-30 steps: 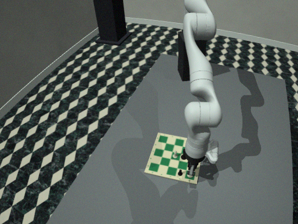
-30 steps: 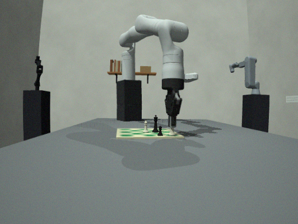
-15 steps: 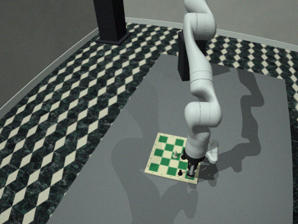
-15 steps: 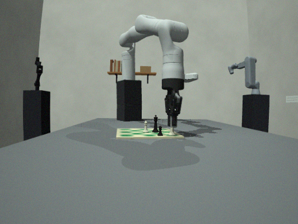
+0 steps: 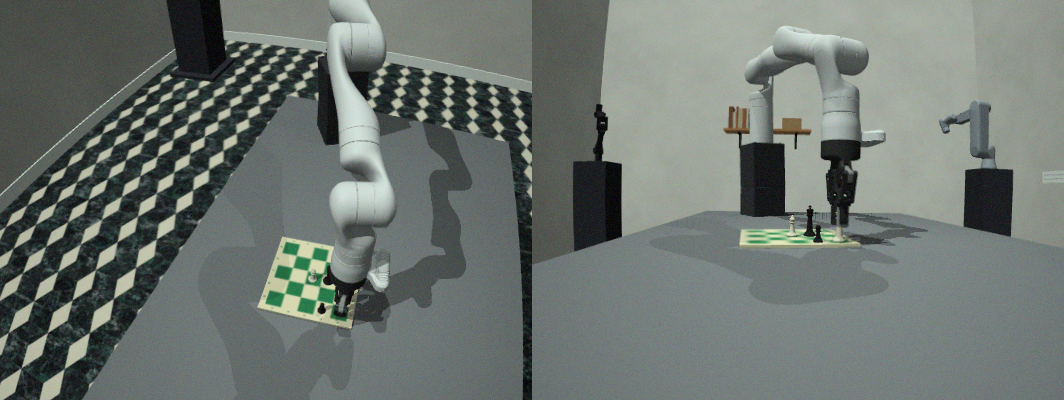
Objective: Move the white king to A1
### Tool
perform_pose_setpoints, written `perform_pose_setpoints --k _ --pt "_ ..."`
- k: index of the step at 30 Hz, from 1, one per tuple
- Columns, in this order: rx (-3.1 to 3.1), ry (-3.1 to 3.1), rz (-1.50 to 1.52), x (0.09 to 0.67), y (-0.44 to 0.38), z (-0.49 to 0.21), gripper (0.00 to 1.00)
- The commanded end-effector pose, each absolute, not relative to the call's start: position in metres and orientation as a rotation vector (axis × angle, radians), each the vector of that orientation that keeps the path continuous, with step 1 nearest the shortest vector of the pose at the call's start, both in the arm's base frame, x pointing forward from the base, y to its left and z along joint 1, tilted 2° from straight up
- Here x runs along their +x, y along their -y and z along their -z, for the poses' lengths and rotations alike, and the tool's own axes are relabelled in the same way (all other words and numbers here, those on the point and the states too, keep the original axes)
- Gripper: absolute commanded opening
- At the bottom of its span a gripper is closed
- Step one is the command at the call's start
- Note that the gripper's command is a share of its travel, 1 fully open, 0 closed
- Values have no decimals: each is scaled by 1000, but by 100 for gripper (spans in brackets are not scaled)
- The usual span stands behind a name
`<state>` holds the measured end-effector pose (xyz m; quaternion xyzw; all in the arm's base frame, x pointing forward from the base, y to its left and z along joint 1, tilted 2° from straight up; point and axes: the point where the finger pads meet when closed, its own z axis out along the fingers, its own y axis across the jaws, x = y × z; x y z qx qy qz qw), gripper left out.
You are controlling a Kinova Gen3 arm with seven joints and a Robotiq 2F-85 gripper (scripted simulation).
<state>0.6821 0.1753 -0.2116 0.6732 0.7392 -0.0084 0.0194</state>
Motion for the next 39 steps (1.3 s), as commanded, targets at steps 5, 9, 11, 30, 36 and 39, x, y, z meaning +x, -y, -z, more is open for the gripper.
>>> perform_pose_setpoints --k 5,9,11,30,36,39 --pt "2088 -2293 21 683 -176 198 41" --pt "2088 -2293 21 683 -177 181 41" --pt "2088 -2293 21 683 -177 169 41" --pt "2088 -2293 21 682 -179 120 100" --pt "2088 -2293 21 682 -179 120 100" --pt "2088 -2293 21 682 -179 120 100"
